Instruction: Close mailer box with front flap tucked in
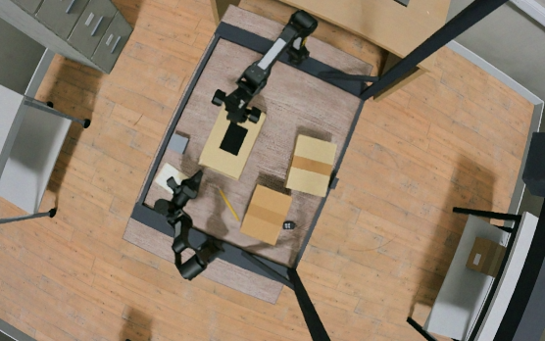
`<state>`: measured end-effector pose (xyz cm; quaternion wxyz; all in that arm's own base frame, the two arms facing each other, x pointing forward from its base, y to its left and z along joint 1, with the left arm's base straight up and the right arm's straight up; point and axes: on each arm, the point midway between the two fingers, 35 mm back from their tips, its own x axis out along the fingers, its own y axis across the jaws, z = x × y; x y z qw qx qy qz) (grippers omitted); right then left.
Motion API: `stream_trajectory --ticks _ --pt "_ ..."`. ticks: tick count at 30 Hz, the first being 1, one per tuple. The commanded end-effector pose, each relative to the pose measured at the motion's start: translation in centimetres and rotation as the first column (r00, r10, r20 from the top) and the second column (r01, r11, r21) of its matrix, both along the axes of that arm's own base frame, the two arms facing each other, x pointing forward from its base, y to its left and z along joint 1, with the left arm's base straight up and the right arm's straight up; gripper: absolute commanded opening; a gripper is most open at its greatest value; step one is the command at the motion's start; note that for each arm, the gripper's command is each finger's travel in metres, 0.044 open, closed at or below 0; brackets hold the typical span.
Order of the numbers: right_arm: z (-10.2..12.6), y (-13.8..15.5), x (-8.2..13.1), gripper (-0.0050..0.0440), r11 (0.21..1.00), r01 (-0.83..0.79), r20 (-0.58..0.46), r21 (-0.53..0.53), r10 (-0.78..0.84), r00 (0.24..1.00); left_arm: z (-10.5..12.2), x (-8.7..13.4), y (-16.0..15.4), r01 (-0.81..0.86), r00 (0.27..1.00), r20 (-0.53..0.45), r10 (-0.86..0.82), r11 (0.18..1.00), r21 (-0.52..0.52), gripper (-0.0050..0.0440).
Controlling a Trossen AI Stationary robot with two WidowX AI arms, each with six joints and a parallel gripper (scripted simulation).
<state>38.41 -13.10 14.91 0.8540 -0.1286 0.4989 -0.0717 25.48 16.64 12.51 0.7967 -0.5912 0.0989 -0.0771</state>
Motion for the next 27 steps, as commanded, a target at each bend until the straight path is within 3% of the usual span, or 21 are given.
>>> stream_trajectory --ticks 1,27 --pt "0.0 0.1 0.1 -0.0050 1.000 -0.002 0.016 0.000 0.002 1.000 1.0 -1.3 0.6 -0.002 1.000 0.016 0.001 0.999 0.037 0.0300" --pt "-2.9 0.1 0.2 -0.0050 1.000 -0.003 0.020 -0.001 0.003 1.000 0.7 -1.7 0.7 -0.003 1.000 0.011 0.002 1.000 0.023 0.0300"
